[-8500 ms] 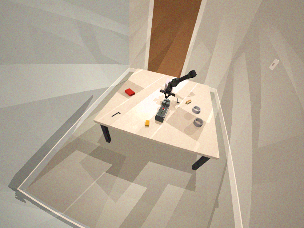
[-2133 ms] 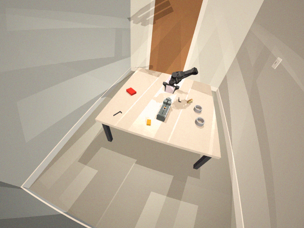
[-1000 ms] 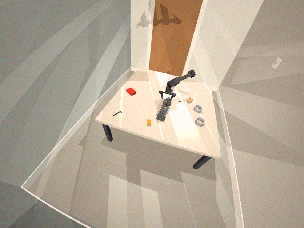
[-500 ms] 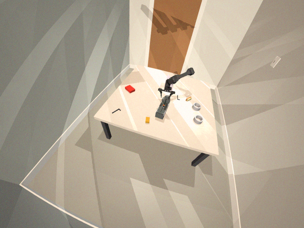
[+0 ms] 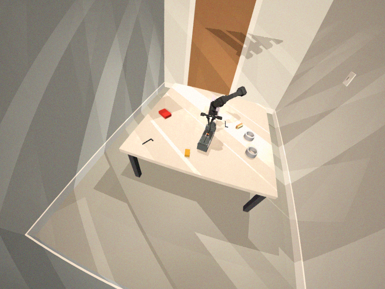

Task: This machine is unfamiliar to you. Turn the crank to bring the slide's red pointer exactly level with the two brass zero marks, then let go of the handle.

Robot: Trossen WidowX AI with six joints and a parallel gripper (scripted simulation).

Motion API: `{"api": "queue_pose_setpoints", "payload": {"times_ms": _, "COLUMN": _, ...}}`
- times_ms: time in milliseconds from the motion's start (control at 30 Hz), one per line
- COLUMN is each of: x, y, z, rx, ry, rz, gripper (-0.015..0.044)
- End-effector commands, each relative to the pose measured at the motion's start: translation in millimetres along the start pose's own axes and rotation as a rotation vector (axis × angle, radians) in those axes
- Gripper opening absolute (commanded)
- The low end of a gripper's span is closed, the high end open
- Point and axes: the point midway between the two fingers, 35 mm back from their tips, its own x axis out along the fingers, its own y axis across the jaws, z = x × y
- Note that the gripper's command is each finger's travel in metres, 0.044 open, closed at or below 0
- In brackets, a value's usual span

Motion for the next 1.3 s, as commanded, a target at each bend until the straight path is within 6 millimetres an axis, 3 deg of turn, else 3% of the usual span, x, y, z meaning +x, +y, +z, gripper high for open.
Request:
{"api": "queue_pose_setpoints", "payload": {"times_ms": 0, "x": 0.4, "y": -1.2, "z": -0.5, "rx": 0.005, "ry": 0.0, "rz": -0.005, "gripper": 0.0}}
{"api": "queue_pose_setpoints", "payload": {"times_ms": 500, "x": 0.0, "y": 0.1, "z": 0.0, "rx": 0.0, "ry": 0.0, "rz": 0.001, "gripper": 0.0}}
{"api": "queue_pose_setpoints", "payload": {"times_ms": 1067, "x": 0.0, "y": 0.1, "z": 0.0, "rx": 0.0, "ry": 0.0, "rz": 0.001, "gripper": 0.044}}
{"api": "queue_pose_setpoints", "payload": {"times_ms": 1100, "x": 0.0, "y": 0.1, "z": 0.0, "rx": 0.0, "ry": 0.0, "rz": 0.001, "gripper": 0.044}}
{"api": "queue_pose_setpoints", "payload": {"times_ms": 1267, "x": 0.0, "y": 0.1, "z": 0.0, "rx": 0.0, "ry": 0.0, "rz": 0.001, "gripper": 0.0309}}
